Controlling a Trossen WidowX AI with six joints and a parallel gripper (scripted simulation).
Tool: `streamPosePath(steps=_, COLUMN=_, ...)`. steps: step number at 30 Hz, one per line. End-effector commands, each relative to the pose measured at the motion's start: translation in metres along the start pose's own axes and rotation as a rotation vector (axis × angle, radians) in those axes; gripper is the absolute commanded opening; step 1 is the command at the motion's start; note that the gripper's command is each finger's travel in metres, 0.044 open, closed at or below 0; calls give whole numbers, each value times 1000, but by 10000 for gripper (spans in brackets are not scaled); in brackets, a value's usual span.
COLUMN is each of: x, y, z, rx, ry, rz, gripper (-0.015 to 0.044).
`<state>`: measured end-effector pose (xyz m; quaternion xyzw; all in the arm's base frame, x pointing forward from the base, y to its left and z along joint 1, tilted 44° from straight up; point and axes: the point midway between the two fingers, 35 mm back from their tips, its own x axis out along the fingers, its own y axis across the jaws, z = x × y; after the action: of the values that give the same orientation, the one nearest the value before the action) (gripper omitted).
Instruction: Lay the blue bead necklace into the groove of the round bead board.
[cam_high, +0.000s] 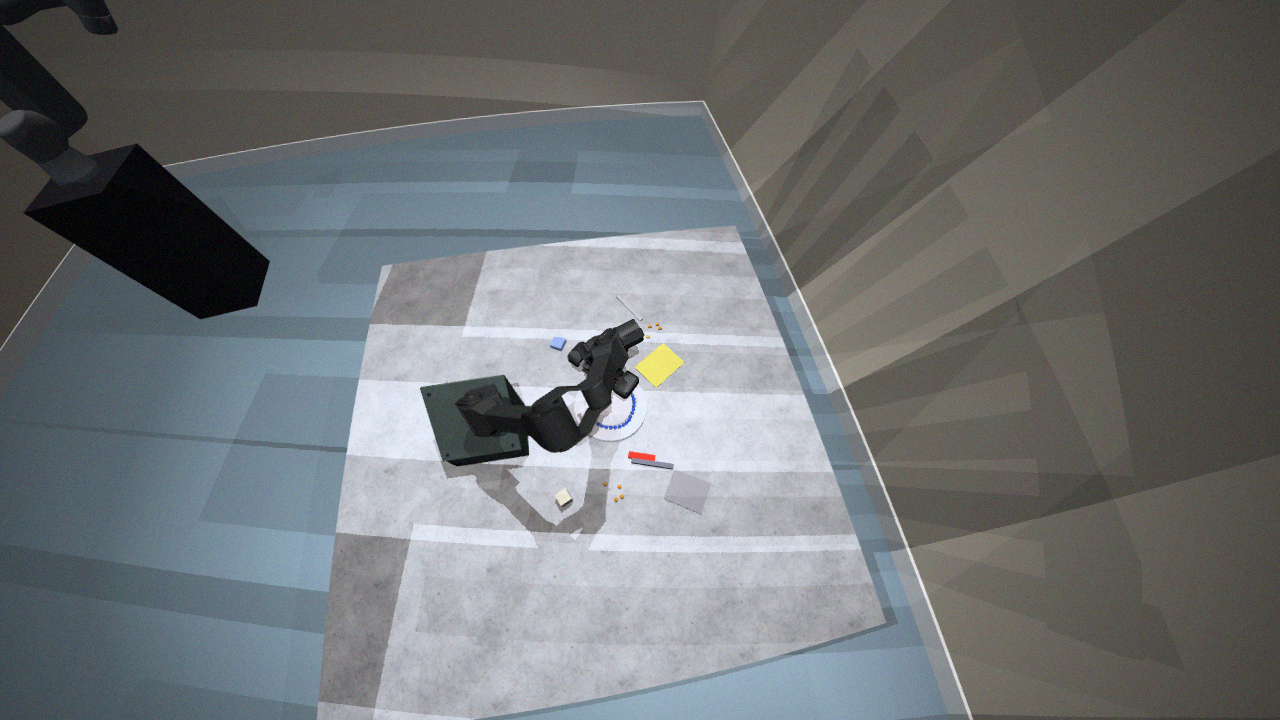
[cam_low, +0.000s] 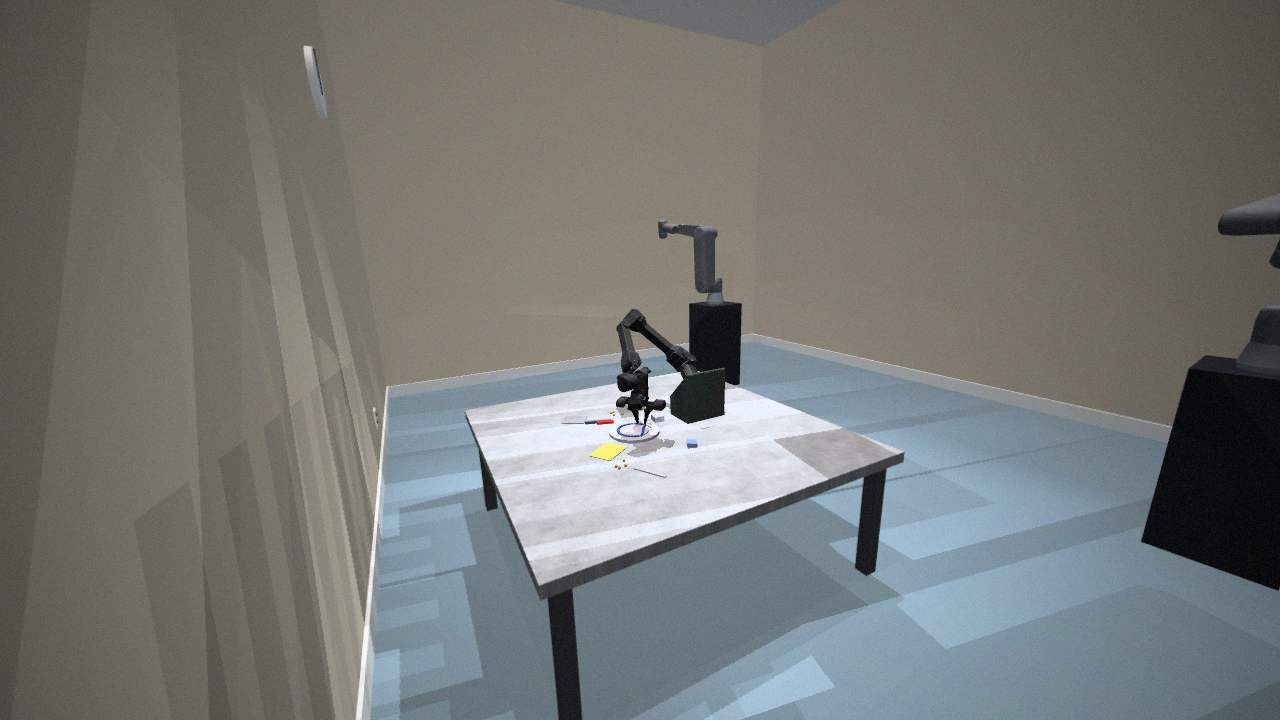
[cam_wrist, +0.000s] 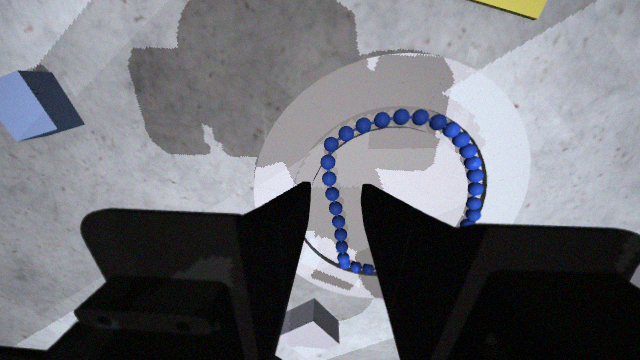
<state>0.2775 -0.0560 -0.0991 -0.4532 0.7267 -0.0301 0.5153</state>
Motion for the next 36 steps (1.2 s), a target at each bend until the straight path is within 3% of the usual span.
streamPosePath(steps=1, x=1, y=4, z=4, rx=21, ry=9, rz=7, gripper=120)
streamPosePath(steps=33, x=40, y=4, z=3, rx=20, ry=11, rz=6, gripper=120)
streamPosePath(steps=36, x=38, y=3, z=4, rx=28, ry=4, rz=10, gripper=41)
